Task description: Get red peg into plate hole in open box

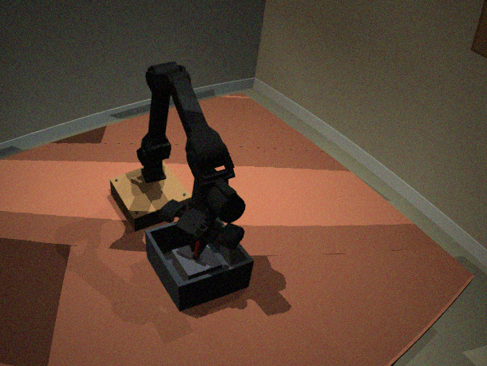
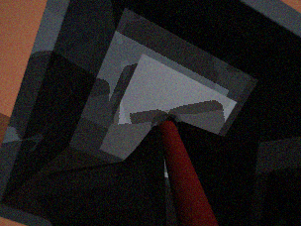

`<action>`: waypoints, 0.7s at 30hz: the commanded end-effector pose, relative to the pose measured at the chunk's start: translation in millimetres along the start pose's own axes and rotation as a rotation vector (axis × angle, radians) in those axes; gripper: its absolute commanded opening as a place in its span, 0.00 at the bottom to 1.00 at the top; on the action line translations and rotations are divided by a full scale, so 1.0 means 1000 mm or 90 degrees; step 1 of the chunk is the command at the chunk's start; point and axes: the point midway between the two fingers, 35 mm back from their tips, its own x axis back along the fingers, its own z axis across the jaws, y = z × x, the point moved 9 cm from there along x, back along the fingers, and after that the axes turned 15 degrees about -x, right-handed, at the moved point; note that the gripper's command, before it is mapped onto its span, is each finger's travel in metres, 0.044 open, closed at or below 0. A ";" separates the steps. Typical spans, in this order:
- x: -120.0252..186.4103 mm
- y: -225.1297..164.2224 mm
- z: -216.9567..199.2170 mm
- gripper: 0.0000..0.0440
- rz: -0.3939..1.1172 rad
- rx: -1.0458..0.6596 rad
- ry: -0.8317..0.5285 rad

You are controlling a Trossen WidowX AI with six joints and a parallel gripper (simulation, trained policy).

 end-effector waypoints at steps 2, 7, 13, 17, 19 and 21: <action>-0.012 0.001 -0.001 0.14 0.020 0.019 -0.010; -0.018 0.008 0.000 0.31 0.032 0.035 -0.015; -0.012 0.019 0.010 0.49 0.045 0.045 -0.005; -0.008 0.026 0.020 0.72 0.061 0.044 0.001; -0.005 0.030 0.025 0.84 0.070 0.043 0.006; -0.003 0.034 0.031 0.96 0.080 0.043 0.012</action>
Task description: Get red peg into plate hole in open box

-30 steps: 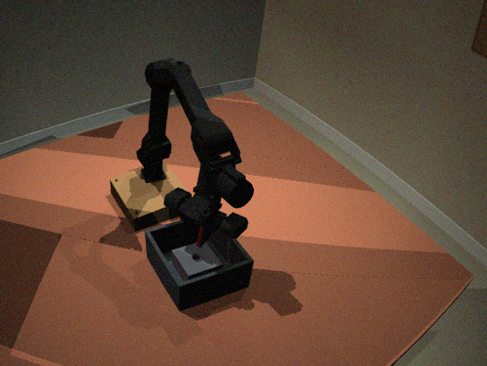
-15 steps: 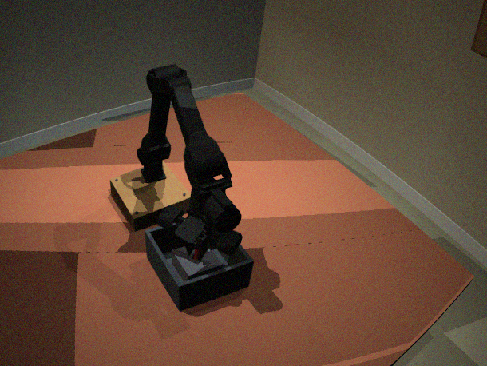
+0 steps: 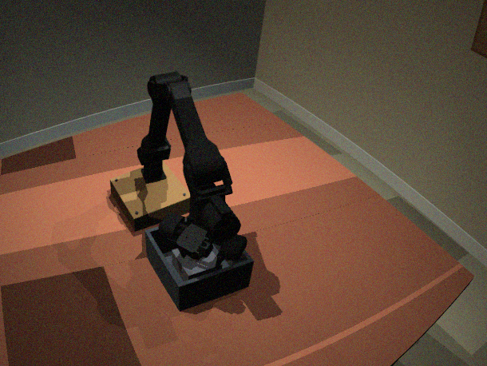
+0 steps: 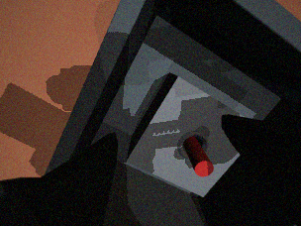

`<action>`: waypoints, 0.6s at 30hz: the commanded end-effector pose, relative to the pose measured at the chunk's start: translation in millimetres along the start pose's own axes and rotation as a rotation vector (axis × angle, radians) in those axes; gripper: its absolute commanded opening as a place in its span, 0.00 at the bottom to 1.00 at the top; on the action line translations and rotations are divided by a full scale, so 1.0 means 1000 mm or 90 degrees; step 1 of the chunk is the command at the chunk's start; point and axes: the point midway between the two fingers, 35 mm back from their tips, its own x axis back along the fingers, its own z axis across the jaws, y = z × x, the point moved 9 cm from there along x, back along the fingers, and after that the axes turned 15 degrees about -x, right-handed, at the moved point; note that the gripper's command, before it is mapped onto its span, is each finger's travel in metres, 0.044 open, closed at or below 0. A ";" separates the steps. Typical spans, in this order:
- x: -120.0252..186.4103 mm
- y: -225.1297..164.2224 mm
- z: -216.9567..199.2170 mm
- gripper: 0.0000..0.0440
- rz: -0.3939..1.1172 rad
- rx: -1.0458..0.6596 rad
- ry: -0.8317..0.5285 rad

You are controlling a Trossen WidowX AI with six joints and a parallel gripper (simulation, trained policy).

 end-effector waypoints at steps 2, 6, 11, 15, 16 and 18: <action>0.006 0.006 0.010 1.00 0.017 0.004 0.013; 0.013 0.010 0.021 1.00 0.031 0.011 0.035; 0.022 0.013 0.036 1.00 0.041 0.023 0.064; 0.029 0.013 0.047 1.00 0.045 0.033 0.089; 0.030 0.013 0.050 1.00 0.045 0.035 0.096; 0.032 0.013 0.053 1.00 0.047 0.038 0.104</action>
